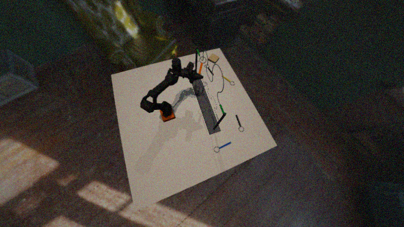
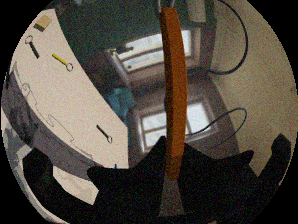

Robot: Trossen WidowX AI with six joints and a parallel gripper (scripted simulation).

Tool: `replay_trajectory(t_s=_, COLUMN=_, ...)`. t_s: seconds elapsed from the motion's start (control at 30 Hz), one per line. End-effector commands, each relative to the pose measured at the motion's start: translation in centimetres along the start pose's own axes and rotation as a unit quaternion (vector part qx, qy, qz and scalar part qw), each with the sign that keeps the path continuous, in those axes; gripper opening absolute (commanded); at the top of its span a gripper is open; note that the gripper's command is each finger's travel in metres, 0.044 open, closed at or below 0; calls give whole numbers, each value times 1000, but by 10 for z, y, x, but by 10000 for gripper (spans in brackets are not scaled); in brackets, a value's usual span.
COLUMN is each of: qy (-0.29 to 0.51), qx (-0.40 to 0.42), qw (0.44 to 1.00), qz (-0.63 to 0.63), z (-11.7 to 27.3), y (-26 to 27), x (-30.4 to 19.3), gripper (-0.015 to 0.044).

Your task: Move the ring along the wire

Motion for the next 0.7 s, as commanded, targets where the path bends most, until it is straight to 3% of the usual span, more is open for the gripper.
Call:
replay_trajectory(t_s=0.0, qy=7, qx=14, qw=999, qz=-38, z=1, y=6, x=0, gripper=-150)
replay_trajectory(t_s=0.67, qy=16, qx=127, qw=954, qz=-269, z=10, y=62, x=7, gripper=-150)
Point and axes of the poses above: the point midway between the two fingers, 35 mm back from their tips, its own z axis back along the fingers, its own y axis across the jaws, x = y × z, the point moved 10 cm from there along z, back along the fingers, and after that the axes turned 9 degrees about -z, right-handed, at the moved point
